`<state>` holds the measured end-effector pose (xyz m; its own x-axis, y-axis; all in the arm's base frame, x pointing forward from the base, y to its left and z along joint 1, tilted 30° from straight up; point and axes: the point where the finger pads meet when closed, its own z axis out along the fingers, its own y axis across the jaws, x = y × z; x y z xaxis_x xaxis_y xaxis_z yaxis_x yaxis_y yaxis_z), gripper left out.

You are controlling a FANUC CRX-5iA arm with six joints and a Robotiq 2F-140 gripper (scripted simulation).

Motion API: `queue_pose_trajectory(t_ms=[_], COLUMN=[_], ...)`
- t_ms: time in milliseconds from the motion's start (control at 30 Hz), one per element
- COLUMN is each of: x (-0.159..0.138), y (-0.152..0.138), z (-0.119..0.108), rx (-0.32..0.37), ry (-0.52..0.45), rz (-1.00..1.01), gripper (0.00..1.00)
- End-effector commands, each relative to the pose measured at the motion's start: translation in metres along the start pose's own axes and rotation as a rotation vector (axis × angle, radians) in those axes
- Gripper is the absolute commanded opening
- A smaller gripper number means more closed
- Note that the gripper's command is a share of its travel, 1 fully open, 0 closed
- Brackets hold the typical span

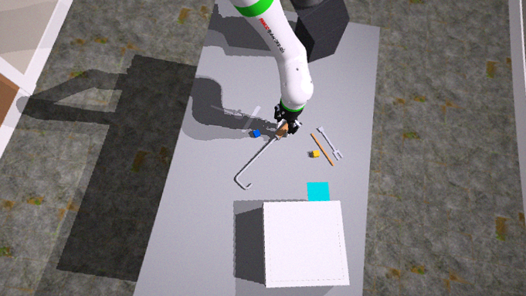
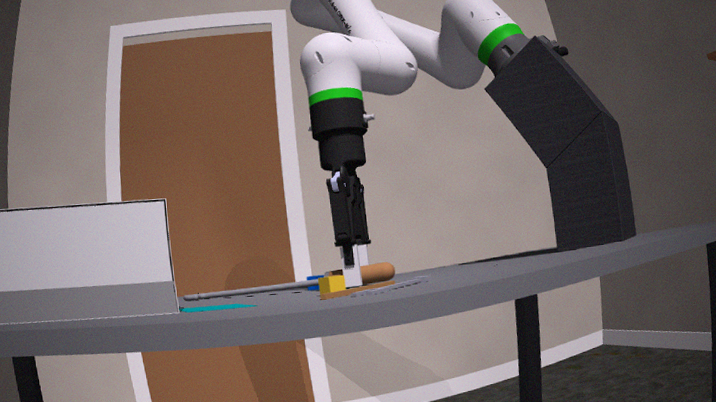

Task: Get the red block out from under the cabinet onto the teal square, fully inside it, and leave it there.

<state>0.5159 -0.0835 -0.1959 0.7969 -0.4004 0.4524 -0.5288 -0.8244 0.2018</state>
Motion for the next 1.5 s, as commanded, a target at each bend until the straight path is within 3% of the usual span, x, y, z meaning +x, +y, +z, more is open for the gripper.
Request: queue_pose_trajectory(t_ms=[0, 300, 333, 1467], x=[0.0000, 0.0000, 0.0000, 0.0000], y=[-0.0001, -0.0001, -0.0001, -0.0001], z=[-0.0001, -0.0001, -0.0001, -0.0001], rx=[0.000, 0.000, 0.000, 0.000], ry=[0.000, 0.000, 0.000, 0.000], rz=[0.000, 0.000, 0.000, 0.000], gripper=[0.34, 0.34, 0.00, 0.00])
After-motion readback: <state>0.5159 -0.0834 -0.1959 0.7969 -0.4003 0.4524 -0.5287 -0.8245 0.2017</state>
